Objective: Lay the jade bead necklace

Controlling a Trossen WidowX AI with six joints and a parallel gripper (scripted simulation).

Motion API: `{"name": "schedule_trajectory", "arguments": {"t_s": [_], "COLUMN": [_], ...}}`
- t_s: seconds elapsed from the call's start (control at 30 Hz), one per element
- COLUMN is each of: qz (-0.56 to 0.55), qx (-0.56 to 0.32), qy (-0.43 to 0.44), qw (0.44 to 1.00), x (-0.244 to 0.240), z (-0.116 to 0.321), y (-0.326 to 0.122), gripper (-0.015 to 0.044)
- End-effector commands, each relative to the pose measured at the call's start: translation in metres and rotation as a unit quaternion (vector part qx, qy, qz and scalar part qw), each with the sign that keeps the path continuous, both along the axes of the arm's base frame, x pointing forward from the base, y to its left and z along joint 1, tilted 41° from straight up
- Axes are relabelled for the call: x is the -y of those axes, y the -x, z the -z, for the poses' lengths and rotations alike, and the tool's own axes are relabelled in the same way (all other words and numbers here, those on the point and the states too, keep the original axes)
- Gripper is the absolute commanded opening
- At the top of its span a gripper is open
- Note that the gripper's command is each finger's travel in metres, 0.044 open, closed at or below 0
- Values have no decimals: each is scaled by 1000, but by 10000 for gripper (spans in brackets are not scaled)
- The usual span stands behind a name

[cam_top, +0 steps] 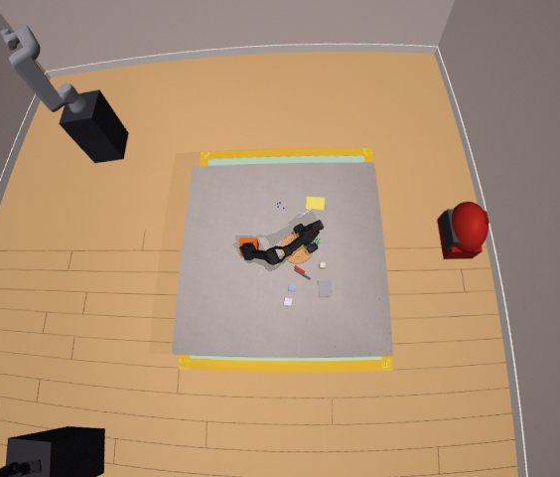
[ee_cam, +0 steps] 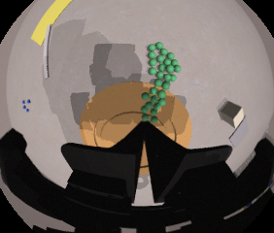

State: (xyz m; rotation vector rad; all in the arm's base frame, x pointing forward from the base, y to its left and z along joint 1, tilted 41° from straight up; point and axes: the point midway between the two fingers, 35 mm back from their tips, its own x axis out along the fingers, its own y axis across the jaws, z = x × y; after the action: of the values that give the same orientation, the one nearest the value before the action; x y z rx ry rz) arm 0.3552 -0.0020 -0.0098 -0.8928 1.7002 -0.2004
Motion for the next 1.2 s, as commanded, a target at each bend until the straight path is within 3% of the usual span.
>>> {"name": "schedule_trajectory", "arguments": {"t_s": [0.0,0.73,1.17], "qz": [0,0,4], "qx": [0,-1,3], "qy": [-1,-1,-3], "qw": [1000,1000,1000], "x": [-1,13,11], "z": [0,17,15], "y": [14,20,18], "gripper": [0,0,341]}}
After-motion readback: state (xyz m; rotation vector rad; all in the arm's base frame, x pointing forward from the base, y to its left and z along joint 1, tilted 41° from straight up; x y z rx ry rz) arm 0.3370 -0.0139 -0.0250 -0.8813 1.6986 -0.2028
